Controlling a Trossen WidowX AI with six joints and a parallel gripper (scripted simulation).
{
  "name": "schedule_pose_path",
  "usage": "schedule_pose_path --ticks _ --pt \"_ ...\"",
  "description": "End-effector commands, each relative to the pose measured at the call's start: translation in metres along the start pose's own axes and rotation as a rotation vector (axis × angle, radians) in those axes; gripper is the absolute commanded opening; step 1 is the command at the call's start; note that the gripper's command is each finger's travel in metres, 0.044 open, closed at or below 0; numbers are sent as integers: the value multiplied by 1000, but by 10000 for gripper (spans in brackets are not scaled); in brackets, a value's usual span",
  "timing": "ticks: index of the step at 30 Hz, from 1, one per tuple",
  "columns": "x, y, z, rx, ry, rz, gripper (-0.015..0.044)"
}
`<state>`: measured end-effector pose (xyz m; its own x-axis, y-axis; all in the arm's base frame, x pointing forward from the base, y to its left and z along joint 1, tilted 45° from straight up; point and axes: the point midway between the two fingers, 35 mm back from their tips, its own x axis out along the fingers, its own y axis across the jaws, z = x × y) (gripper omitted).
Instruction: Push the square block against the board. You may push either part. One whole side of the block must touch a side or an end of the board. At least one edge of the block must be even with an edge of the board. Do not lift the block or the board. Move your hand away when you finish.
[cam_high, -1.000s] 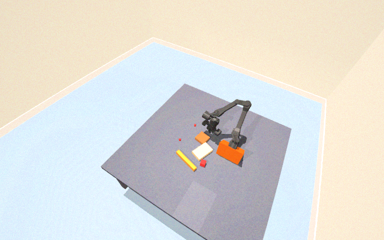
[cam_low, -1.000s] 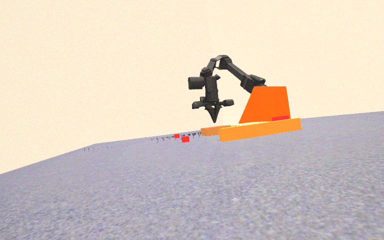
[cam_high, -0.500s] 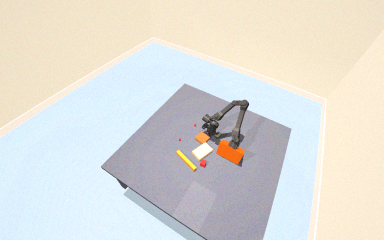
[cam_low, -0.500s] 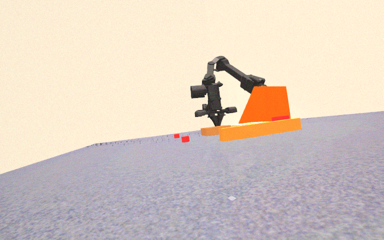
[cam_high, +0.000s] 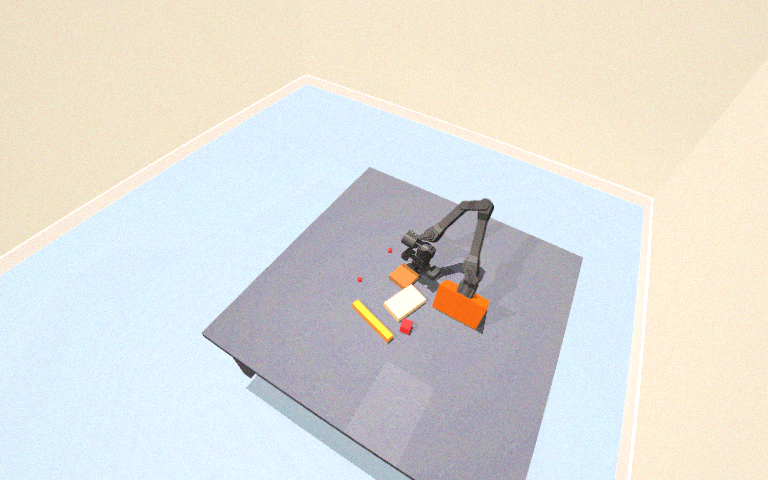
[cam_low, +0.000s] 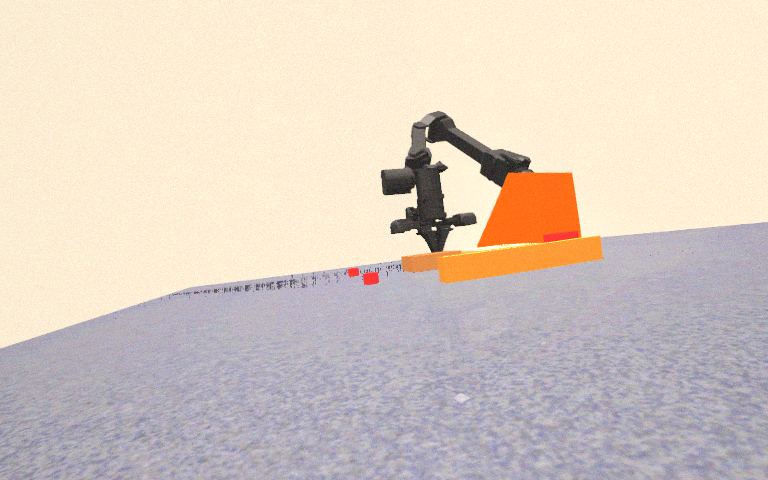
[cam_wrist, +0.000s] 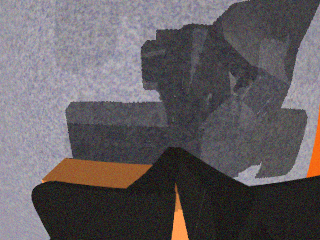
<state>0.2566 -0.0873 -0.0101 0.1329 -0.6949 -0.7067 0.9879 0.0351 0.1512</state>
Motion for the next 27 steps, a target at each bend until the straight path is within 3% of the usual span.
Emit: schedule_pose_path --ticks 1,27 --pt "1 1 -5 5 4 -2 0" --pt "1 5 -33 5 8 -2 0"
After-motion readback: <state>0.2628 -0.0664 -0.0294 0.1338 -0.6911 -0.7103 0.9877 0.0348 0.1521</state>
